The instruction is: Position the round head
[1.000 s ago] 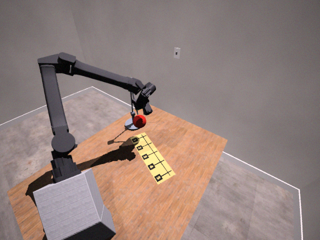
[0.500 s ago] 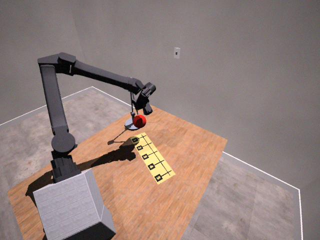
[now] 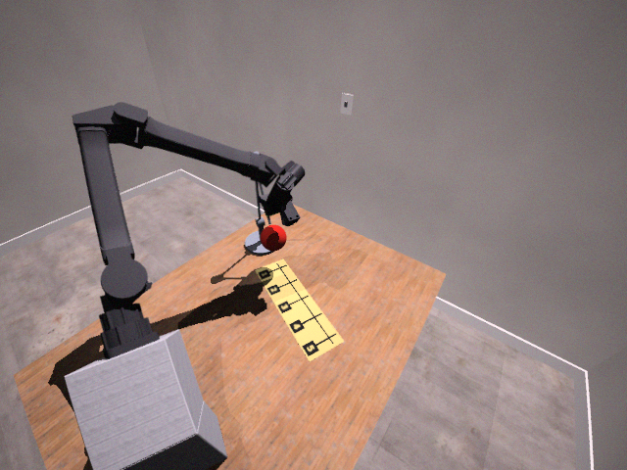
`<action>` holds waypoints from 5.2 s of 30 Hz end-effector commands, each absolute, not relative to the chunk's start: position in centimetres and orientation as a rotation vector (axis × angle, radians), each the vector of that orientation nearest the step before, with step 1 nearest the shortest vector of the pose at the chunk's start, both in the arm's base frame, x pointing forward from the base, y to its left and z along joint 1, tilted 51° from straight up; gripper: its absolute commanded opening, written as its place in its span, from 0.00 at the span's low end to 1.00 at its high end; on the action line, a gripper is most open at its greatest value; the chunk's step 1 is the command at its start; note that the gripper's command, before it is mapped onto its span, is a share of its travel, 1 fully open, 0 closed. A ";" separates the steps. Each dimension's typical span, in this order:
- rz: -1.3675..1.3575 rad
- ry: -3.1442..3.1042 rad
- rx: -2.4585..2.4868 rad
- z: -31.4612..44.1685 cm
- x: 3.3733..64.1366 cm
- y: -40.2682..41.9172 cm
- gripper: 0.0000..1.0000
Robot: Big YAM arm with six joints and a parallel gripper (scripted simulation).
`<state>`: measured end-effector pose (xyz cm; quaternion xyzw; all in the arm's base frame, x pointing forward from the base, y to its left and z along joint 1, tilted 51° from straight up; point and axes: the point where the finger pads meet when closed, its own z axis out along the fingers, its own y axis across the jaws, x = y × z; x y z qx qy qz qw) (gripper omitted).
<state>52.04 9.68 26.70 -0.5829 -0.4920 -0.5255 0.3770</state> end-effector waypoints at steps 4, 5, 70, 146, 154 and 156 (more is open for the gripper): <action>-1.461 -1.070 -1.581 24.4 52.1 9.0 0.00; -1.462 -1.072 -1.580 24.2 52.1 9.0 0.00; -1.464 -1.089 -1.569 20.4 52.6 8.7 0.00; -1.464 -1.089 -1.569 16.3 53.5 9.4 0.00; -1.464 -1.089 -1.569 16.2 53.3 9.3 0.00; -1.458 -1.119 -1.552 16.8 53.3 9.3 1.00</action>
